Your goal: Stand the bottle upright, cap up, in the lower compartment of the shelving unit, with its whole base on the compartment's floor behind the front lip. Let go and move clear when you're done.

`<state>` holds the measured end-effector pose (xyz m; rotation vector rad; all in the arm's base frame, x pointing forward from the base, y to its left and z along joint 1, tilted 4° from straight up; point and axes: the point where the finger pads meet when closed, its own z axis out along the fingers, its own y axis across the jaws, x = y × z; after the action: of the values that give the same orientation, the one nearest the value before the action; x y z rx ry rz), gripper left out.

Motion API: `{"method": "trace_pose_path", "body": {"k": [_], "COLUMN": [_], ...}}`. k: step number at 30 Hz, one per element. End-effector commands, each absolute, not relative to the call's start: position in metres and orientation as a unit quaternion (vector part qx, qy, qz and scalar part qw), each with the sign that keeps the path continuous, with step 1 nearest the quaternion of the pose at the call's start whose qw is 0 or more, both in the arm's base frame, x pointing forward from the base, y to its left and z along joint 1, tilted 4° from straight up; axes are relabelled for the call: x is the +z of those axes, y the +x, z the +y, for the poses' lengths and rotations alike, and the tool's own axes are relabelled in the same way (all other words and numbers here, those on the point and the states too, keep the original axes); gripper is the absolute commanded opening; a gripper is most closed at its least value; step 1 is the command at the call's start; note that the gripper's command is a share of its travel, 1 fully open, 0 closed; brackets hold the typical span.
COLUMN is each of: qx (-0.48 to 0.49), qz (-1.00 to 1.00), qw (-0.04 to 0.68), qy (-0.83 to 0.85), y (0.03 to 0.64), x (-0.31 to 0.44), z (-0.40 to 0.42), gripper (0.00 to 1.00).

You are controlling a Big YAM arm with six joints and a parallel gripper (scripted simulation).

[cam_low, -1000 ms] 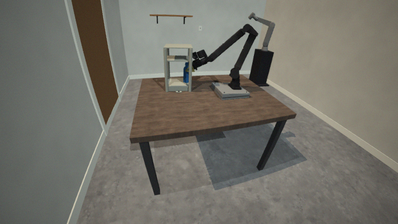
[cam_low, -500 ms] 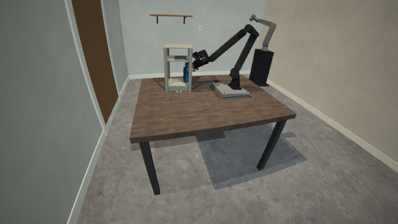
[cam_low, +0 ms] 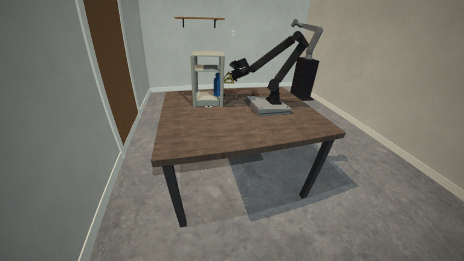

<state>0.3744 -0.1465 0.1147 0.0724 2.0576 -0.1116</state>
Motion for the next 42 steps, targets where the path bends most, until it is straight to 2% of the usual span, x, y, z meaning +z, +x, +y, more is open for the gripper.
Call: {"method": "trace_pose_path", "body": {"k": [1, 29, 42], "qx": [-0.054, -0.052, -0.053], "qz": [0.856, 0.856, 0.857], "qw": [0.514, 0.513, 0.512], "qy": [0.029, 0.03, 0.029], "y": [0.36, 0.336, 0.303], "x": [0.12, 0.122, 0.137], "z": [-0.149, -0.145, -0.141], "gripper": [0.91, 0.91, 0.91]}}
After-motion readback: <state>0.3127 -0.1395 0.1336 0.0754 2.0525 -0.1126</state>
